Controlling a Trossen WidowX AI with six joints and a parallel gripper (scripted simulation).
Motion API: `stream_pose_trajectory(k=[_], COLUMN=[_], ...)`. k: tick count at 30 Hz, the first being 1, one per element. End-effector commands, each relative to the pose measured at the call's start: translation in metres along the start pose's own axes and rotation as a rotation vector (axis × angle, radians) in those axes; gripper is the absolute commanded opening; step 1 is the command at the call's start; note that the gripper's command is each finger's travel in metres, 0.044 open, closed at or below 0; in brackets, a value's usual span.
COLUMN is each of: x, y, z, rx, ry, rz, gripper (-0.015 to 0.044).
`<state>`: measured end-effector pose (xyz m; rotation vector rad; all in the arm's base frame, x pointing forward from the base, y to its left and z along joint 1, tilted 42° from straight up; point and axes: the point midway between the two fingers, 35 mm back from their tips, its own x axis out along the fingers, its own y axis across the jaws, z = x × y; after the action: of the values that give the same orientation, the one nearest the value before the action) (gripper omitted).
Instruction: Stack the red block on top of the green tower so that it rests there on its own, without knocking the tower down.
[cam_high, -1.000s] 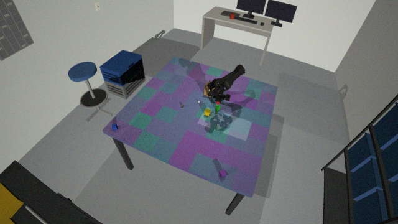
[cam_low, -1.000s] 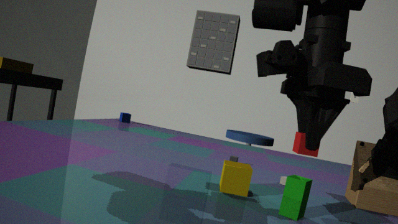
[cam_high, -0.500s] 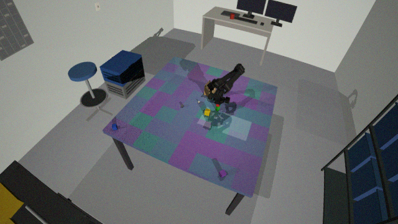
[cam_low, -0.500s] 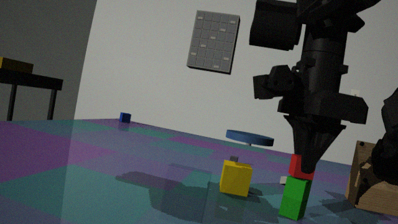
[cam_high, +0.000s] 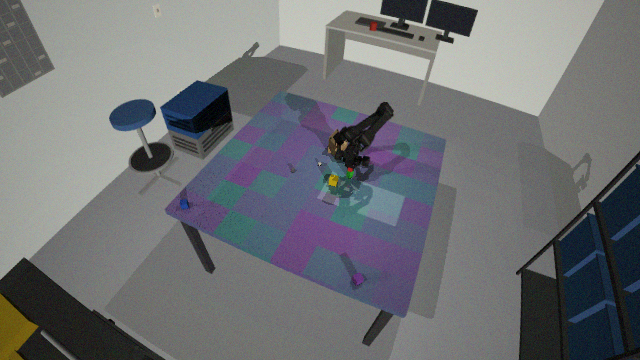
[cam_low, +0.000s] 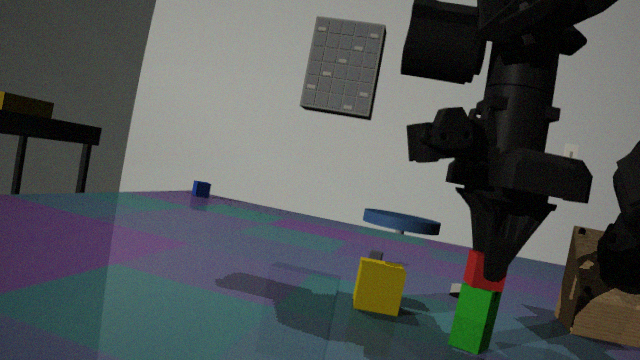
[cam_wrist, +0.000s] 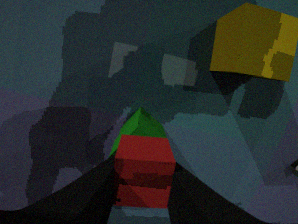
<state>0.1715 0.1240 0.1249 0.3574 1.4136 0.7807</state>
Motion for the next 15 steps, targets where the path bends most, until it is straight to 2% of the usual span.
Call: stream_pose_trajectory(k=[1, 9, 15], x=[0.0004, -0.0014, 0.0001], y=[0.0004, 0.0004, -0.0001], z=[0.0001, 0.0002, 0.0000], rx=[0.002, 0.002, 0.001], ry=[-0.001, -0.001, 0.000], rz=[0.003, 0.003, 0.000], gripper=[0.0000, 0.0000, 0.0157])
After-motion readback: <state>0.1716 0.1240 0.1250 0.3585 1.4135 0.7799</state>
